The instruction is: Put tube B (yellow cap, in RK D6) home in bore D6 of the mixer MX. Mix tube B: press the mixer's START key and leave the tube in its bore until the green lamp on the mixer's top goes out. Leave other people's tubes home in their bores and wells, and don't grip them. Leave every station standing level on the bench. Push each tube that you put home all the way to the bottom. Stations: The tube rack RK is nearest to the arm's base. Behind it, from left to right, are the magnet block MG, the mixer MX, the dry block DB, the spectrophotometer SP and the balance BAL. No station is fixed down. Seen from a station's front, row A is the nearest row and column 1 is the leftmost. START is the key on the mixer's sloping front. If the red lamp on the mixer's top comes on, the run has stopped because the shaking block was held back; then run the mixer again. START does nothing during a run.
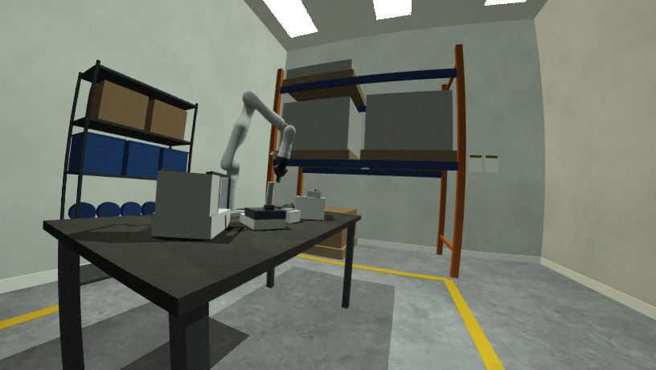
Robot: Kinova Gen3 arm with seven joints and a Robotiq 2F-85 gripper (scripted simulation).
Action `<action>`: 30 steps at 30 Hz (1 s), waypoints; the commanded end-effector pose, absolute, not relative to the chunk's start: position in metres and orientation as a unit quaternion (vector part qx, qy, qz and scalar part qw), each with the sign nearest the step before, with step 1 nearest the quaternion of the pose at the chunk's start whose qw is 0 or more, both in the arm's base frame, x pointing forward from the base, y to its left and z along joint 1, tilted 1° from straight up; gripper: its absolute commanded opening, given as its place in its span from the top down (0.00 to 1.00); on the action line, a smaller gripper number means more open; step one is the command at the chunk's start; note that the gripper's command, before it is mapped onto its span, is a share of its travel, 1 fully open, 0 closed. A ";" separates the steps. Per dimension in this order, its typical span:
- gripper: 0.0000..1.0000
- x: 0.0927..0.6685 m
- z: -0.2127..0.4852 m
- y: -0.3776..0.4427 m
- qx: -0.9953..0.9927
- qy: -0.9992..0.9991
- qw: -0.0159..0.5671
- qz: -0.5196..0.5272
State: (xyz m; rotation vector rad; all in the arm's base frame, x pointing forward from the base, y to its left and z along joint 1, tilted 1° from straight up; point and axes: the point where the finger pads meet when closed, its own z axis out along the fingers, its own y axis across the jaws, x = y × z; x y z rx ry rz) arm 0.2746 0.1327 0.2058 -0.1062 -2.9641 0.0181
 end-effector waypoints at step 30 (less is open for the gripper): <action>0.90 0.318 0.158 0.164 -0.570 -0.821 0.007 0.000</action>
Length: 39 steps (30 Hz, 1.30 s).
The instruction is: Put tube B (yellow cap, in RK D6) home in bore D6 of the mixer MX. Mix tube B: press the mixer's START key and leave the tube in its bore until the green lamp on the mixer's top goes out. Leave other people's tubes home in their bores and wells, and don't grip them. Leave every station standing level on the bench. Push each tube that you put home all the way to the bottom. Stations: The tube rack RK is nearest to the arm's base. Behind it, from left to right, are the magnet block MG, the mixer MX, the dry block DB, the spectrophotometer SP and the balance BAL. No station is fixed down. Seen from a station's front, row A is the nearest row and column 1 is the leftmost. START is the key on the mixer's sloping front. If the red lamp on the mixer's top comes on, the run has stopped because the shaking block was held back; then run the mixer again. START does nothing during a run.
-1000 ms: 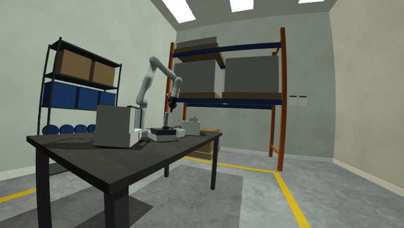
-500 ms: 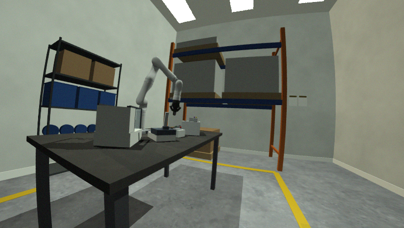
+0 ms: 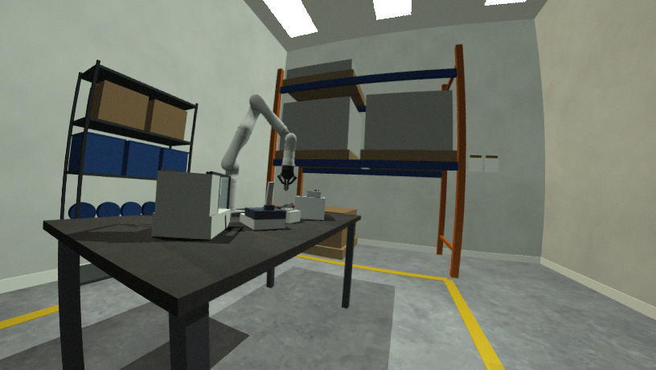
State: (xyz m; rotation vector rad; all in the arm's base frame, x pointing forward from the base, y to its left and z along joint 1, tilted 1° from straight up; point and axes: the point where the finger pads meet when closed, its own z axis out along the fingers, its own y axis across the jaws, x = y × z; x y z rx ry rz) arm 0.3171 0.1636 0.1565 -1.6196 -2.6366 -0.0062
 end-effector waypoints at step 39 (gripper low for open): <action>0.90 0.317 0.124 0.164 -0.570 -0.821 0.007 0.000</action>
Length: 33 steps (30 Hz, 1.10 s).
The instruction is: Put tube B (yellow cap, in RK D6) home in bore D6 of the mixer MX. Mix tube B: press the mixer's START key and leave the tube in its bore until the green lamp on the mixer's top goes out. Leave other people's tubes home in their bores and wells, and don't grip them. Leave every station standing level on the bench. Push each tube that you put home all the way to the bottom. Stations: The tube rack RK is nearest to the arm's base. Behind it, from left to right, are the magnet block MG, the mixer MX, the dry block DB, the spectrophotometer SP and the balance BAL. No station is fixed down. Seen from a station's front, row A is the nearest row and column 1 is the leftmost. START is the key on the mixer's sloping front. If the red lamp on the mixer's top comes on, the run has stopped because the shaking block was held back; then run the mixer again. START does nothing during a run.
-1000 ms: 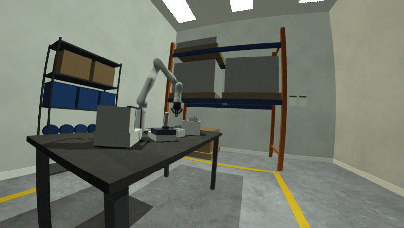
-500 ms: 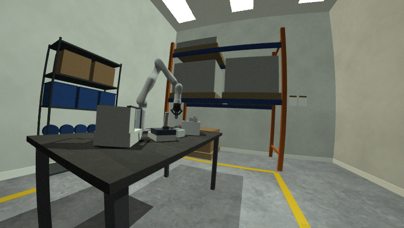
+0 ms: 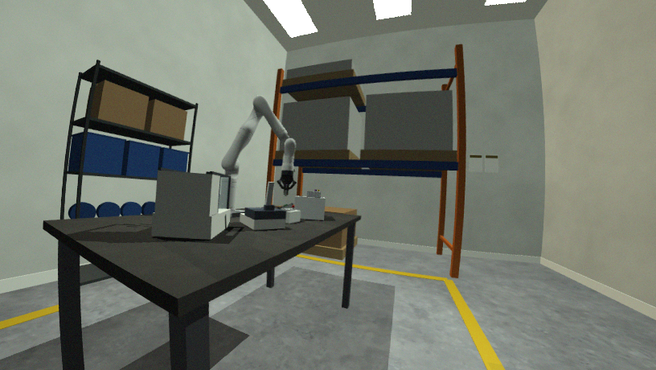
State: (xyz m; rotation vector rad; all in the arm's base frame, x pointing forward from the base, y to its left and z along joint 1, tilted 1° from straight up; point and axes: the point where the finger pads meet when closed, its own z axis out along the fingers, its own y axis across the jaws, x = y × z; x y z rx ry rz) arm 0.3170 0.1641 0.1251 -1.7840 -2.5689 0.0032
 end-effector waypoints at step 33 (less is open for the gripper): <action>0.90 0.317 0.093 0.165 -0.570 -0.821 0.007 0.000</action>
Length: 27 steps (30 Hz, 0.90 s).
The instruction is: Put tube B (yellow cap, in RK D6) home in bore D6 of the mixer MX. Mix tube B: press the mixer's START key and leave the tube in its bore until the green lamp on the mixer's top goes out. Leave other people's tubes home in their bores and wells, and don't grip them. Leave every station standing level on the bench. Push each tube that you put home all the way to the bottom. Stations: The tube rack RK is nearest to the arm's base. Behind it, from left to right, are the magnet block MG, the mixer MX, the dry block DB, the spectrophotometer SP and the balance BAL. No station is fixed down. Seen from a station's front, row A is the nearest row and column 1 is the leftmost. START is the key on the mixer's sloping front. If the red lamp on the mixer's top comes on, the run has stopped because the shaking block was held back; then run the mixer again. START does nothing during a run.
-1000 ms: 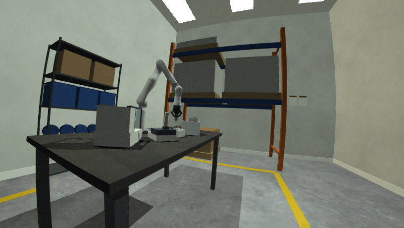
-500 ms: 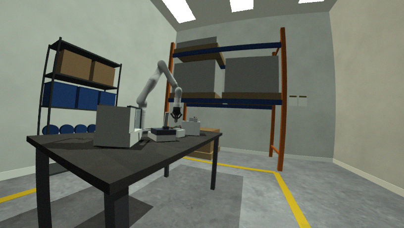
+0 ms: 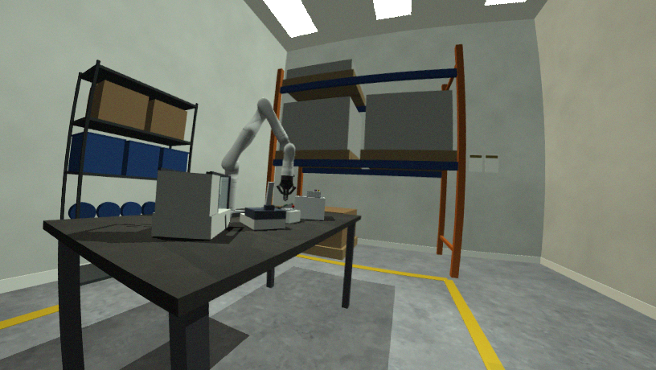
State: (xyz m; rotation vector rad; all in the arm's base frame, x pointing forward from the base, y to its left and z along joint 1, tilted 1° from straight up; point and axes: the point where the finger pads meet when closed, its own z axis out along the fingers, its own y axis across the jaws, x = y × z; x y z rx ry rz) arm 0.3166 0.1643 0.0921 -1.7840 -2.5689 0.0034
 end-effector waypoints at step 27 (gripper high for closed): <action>0.90 0.317 0.077 0.165 -0.570 -0.821 0.007 0.000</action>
